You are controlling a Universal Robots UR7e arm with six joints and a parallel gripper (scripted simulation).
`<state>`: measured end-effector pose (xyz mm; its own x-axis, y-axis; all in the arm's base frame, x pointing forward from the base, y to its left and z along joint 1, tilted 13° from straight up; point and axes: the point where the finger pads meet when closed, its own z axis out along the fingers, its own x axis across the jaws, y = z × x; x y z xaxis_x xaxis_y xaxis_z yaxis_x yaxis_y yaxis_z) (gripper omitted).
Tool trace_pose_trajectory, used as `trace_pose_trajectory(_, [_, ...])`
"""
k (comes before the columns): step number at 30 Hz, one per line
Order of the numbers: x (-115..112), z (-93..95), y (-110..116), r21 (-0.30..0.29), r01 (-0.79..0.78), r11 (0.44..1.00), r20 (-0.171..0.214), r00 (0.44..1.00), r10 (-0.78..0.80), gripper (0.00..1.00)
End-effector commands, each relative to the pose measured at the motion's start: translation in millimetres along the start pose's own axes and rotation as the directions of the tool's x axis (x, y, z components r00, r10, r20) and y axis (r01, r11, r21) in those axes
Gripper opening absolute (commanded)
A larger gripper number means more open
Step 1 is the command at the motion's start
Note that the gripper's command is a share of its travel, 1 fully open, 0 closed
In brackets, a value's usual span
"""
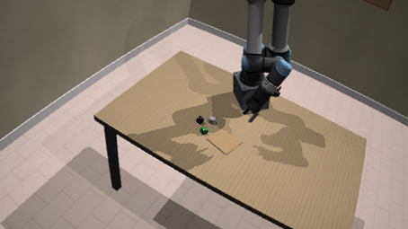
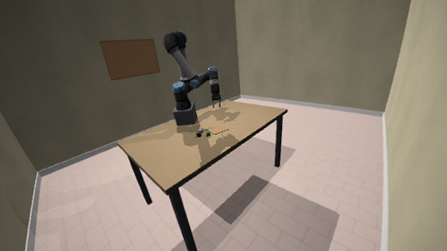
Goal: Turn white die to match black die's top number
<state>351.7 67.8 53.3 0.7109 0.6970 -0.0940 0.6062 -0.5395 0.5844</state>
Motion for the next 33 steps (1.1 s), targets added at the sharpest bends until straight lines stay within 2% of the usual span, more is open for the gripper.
trace_pose_trajectory(1, [0,-0.2,0,-0.001,-0.001,1.000,-0.001,1.000,0.001,1.00])
trace_pose_trajectory(22, [0,0.5,1,0.002,-0.001,1.000,0.001,1.000,0.001,1.00])
trace_pose_trajectory(33, [-12,13.4,13,0.048,-0.005,0.999,0.024,1.000,0.004,1.00])
